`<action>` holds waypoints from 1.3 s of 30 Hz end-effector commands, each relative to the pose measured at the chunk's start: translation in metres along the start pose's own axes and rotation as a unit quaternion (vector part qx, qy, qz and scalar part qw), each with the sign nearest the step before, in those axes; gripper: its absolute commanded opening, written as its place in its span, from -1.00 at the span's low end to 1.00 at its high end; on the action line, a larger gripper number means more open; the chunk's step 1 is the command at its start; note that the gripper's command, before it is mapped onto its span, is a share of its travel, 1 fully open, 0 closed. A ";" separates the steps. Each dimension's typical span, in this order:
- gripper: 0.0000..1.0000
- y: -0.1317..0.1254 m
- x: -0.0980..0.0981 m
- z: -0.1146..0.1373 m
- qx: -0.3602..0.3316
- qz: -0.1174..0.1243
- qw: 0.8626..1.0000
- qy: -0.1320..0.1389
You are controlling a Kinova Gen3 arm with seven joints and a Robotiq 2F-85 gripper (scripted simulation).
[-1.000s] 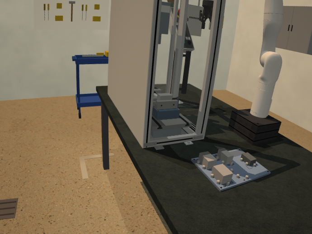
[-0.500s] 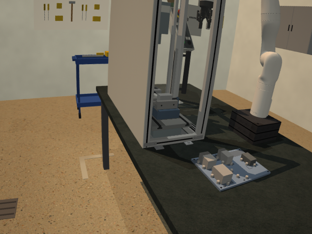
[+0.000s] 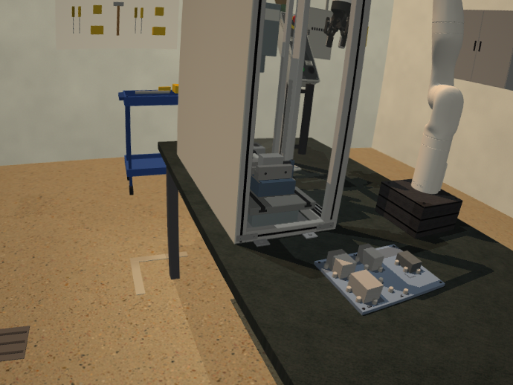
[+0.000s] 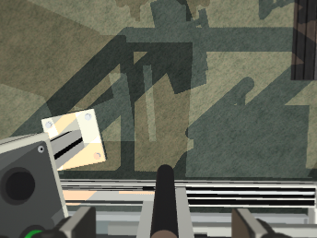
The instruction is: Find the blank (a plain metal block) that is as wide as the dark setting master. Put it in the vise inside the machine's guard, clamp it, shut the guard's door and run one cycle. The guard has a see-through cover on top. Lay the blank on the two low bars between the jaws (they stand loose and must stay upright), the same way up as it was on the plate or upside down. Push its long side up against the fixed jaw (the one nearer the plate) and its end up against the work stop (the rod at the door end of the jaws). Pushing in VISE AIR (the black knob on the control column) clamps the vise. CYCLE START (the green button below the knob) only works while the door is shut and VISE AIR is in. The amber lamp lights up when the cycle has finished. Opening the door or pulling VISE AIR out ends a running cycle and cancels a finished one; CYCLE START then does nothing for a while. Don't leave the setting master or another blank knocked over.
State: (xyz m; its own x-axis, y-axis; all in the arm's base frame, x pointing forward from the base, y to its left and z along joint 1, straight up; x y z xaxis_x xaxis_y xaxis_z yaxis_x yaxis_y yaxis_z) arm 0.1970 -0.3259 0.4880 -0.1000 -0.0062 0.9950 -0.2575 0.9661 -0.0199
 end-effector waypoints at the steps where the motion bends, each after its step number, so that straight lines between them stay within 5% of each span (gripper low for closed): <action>1: 0.59 0.000 0.000 0.000 0.000 0.001 1.000 -0.002; 6: 0.59 0.000 0.000 0.000 0.000 0.001 1.000 -0.002; 11: 0.59 0.001 -0.049 0.005 0.000 0.001 1.000 -0.002; 23: 0.59 0.001 -0.049 0.005 0.000 0.001 1.000 -0.002; 28: 0.59 0.002 -0.099 0.010 0.000 0.001 1.000 -0.002; 39: 0.59 0.002 -0.099 0.010 0.000 0.001 1.000 -0.002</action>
State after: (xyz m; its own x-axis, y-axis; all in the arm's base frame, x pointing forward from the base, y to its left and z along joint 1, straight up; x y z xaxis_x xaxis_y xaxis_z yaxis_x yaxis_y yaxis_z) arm 0.1965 -0.3254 0.3883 -0.1039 -0.0067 0.9946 -0.2578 0.9660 -0.0204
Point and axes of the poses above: the point where the finger pads meet when closed, its own x axis back along the fingers, its own y axis across the jaws, z = x × y, the point moved 9 cm from there along x, back along the fingers, and after that the axes turned 14 degrees about x, right-handed, at the moved point
